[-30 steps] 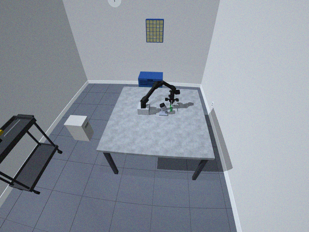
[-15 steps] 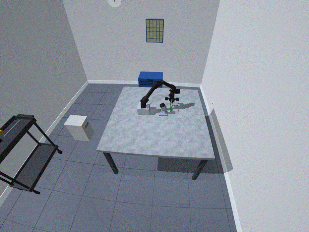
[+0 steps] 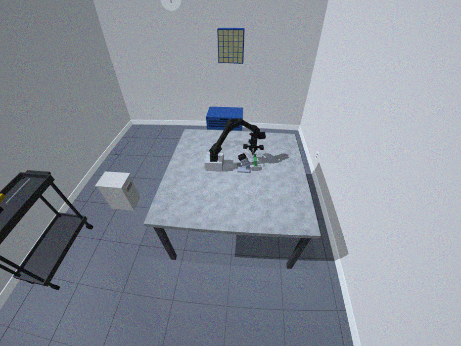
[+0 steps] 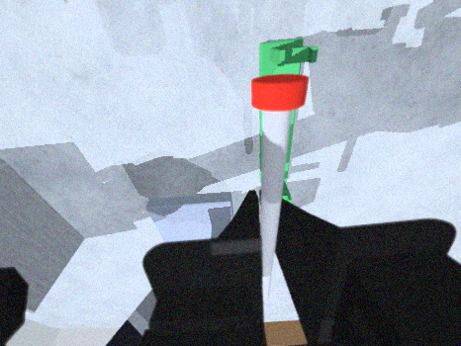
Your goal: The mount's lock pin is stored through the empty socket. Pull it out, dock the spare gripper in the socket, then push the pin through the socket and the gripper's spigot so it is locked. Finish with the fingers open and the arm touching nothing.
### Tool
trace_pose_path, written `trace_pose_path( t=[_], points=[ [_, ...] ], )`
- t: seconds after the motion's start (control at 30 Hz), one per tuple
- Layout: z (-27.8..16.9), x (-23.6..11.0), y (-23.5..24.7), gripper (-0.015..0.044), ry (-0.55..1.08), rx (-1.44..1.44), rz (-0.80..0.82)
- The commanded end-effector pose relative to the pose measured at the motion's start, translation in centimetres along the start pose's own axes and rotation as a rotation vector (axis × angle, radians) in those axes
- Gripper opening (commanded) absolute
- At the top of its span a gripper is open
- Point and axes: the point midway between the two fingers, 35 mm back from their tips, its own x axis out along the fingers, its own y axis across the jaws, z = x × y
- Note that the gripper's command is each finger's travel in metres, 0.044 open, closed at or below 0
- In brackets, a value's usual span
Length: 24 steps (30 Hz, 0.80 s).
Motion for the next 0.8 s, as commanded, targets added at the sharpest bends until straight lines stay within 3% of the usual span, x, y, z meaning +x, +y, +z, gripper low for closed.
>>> trace_pose_path(
  t=[0.0,0.6,0.77],
  points=[
    [-0.1,-0.6,0.8,0.0,-0.01,0.007,-0.009],
    [-0.7,-1.3,5.4,0.0,-0.012,0.011,-0.004],
    [-0.4,-0.1,5.3,0.0,-0.013,0.01,-0.001]
  ],
)
